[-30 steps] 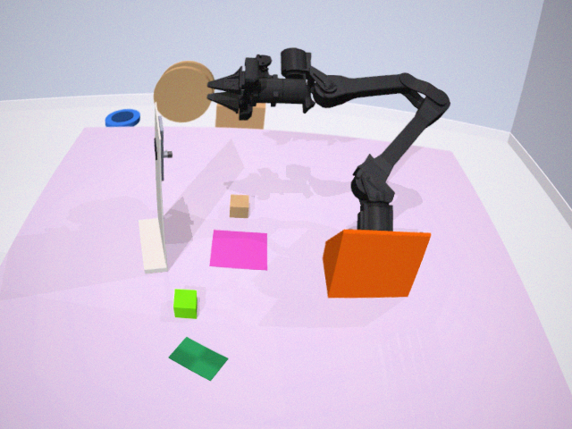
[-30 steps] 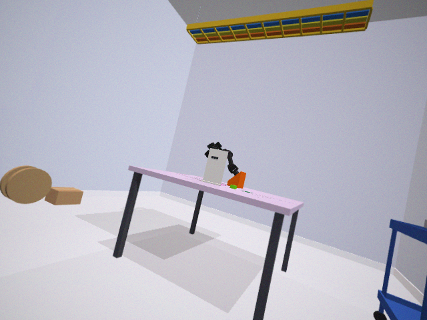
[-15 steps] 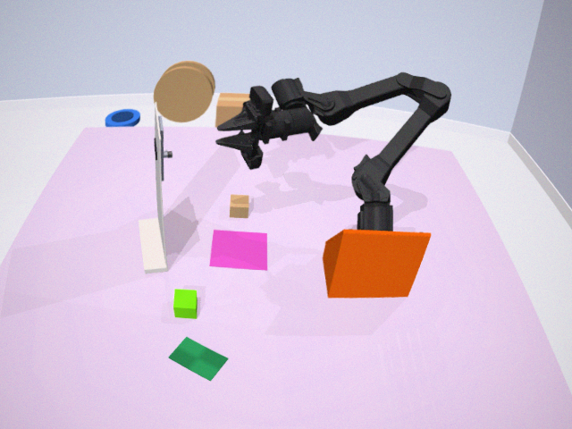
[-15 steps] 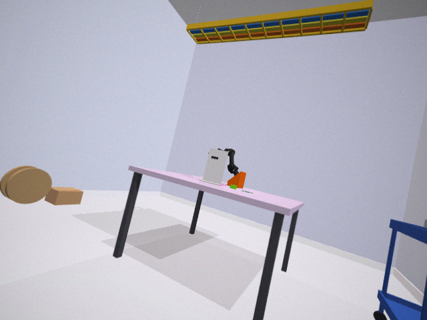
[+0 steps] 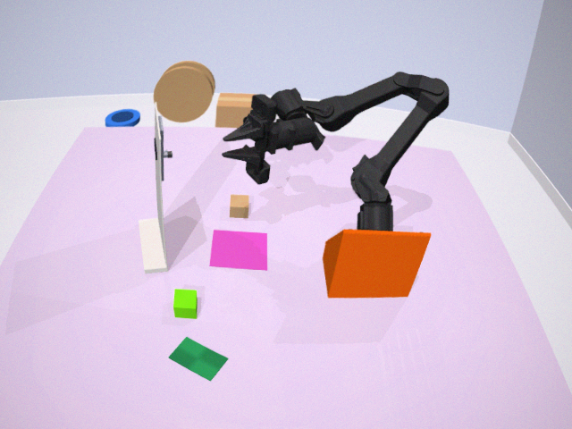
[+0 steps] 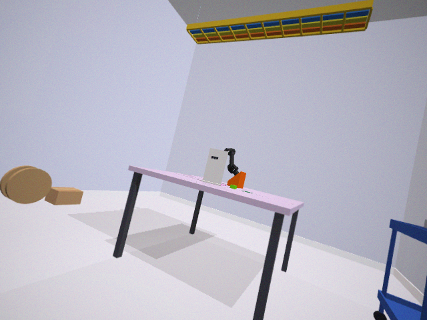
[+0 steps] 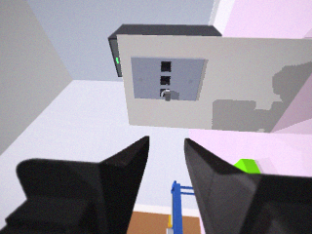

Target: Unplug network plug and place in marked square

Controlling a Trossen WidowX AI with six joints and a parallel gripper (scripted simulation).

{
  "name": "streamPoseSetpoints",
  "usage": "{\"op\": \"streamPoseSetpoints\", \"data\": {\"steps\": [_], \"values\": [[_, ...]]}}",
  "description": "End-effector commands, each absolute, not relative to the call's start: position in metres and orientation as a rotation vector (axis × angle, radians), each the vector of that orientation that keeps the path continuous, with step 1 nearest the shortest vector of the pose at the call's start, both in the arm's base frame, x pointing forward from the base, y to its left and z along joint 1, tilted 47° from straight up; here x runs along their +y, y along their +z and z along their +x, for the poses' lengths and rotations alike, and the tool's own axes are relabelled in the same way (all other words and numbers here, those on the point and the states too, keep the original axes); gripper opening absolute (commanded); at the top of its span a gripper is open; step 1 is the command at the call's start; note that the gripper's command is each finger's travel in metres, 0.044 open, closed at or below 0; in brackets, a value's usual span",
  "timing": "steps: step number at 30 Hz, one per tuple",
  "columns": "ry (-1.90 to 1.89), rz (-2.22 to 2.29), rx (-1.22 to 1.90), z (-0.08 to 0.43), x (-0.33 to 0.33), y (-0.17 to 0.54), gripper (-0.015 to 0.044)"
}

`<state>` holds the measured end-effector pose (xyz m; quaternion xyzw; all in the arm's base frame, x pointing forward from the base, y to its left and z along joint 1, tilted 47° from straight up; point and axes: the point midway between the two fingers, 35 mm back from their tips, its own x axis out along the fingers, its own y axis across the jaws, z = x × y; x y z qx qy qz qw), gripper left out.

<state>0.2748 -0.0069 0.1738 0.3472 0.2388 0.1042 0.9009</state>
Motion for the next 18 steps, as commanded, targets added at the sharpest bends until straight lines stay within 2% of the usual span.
{"op": "streamPoseSetpoints", "data": {"steps": [1, 18], "values": [[0.214, 0.725, 0.498, 0.285, -0.006, 0.172, 0.0156], [0.216, 0.727, 0.495, 0.329, 0.004, 0.163, 0.0156]]}}
